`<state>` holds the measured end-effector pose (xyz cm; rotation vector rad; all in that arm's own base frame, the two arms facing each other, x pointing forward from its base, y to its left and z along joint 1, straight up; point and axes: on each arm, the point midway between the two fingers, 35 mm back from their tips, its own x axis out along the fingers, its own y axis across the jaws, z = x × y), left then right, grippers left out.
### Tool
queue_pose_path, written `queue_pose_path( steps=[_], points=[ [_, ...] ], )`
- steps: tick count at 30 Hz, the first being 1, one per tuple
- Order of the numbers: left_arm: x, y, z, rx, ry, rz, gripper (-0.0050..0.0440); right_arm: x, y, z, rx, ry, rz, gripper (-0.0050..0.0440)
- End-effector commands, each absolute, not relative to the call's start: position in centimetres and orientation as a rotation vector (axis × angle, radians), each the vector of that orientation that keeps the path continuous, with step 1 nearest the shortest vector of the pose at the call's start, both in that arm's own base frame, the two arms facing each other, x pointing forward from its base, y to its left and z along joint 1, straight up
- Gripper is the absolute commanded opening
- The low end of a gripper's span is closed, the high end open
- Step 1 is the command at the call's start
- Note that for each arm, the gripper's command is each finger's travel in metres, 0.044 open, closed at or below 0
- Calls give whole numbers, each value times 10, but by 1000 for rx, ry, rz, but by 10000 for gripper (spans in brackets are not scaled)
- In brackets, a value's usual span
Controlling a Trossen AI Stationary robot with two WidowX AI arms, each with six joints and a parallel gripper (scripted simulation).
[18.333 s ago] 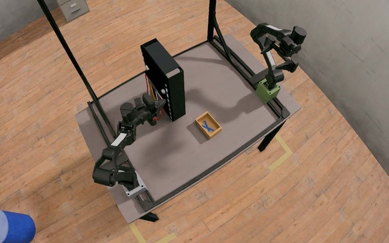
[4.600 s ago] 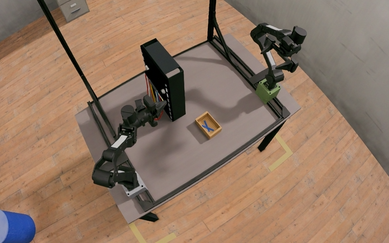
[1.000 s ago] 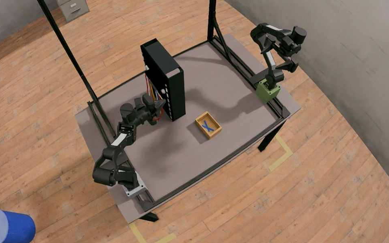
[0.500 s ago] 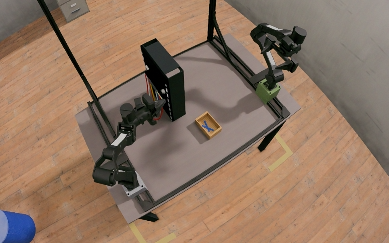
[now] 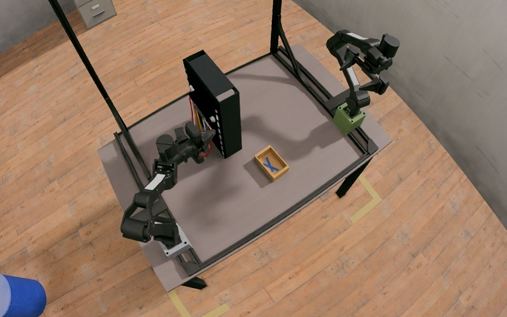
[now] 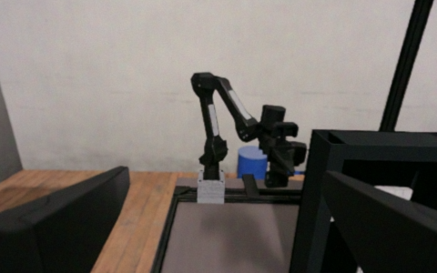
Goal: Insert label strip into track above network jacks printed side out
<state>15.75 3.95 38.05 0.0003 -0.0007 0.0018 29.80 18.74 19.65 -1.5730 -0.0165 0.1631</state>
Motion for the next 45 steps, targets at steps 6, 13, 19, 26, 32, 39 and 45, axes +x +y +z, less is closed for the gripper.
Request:
queue_pose_path(
  steps=[6, 13, 19, 26, 32, 39, 45],
  points=[
    [157, 39, 383, 6, -2, 2, 440, 300, 191, 207, -1555, -30, 150, -50],
    [157, 39, 383, 6, -2, 2, 440, 300, 191, 208, -1555, -30, 150, -50],
    [157, 39, 383, 6, -2, 2, 440, 300, 190, 208, -1555, -30, 150, -50],
    [157, 39, 383, 6, -2, 2, 440, 300, 189, 208, -1555, -30, 150, -50],
    [157, 39, 383, 6, -2, 2, 440, 300, 188, 208, -1555, -30, 150, -50],
    [157, 39, 383, 6, -2, 2, 440, 300, 188, 210, -1556, -30, 150, -50],
    [157, 39, 383, 6, -2, 2, 440, 300, 188, 211, -1555, -30, 150, -50]
  ],
)
